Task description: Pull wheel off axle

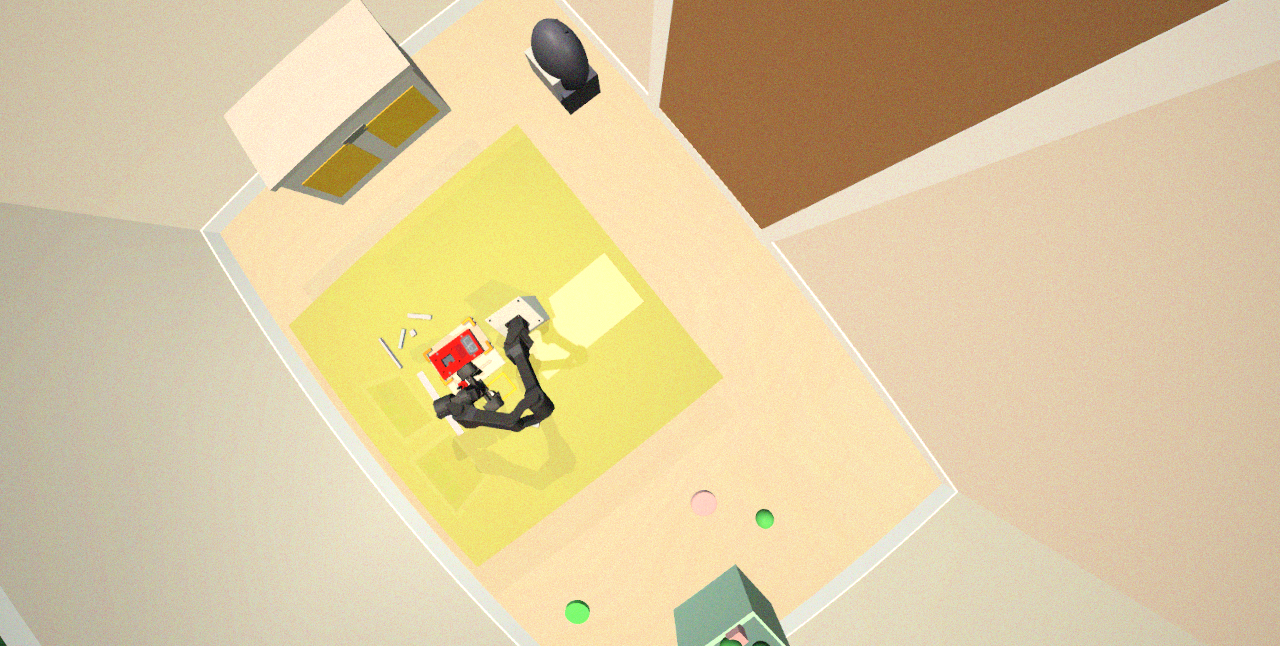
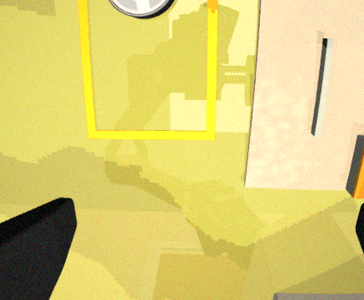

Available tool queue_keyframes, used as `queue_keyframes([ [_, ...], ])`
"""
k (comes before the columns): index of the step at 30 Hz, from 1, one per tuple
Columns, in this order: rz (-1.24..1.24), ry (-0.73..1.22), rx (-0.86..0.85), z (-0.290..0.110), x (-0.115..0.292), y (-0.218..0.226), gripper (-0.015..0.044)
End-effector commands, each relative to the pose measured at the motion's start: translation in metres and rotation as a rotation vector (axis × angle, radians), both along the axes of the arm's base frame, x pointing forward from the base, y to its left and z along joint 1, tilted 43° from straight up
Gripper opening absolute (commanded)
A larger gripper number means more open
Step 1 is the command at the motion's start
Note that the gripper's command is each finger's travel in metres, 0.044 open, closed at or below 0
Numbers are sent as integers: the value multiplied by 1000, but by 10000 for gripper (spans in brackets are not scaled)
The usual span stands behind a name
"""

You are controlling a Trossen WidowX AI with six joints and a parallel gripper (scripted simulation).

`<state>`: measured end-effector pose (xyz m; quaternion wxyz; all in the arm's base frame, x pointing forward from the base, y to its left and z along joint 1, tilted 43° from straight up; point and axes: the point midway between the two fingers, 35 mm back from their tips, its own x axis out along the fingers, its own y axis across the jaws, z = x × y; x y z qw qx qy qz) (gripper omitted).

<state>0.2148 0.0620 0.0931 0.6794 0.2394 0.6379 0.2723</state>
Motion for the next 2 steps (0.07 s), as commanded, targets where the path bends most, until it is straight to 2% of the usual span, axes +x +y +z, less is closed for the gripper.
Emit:
queue_keyframes([
  [1,2,0,1,0,-1,0,440],
  [2,2,0,1,0,-1,0,440],
])
